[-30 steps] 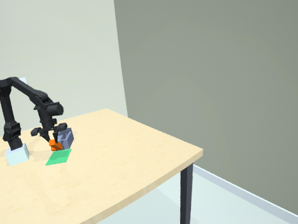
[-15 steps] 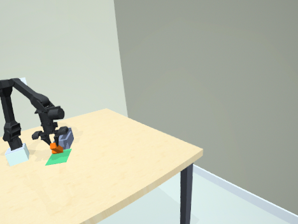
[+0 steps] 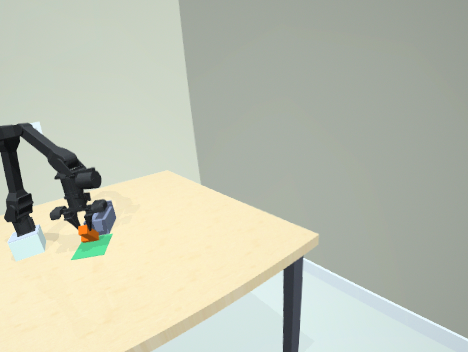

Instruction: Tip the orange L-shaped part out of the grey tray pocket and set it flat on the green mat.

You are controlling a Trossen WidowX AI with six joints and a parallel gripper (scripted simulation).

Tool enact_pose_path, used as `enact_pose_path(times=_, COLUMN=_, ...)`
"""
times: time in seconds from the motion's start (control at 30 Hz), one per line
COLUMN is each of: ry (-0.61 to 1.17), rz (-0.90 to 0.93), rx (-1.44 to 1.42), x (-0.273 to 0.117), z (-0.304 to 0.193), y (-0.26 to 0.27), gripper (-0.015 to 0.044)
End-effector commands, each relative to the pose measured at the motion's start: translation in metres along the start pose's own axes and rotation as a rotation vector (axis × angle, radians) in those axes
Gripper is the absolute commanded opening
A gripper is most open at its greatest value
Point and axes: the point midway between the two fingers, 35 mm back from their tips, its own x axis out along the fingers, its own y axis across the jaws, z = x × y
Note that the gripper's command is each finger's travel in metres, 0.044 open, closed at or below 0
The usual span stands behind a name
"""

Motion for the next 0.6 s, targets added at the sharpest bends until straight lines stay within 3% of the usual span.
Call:
enact_pose_path(times=0.0, ry=0.004, rz=0.003, rx=0.003, x=0.001, z=0.000, y=0.001, gripper=0.0000)
enact_pose_path(times=0.13, ry=0.000, rz=0.000, rx=0.000, x=0.000, z=0.000, y=0.000, gripper=0.0000)
enact_pose_path(times=0.43, ry=0.000, rz=0.000, rx=0.000, x=0.000, z=0.000, y=0.000, gripper=0.0236)
enact_pose_path(times=0.57, ry=0.001, rz=0.001, rx=0.001, x=-0.023, z=-0.001, y=-0.003, gripper=0.0341)
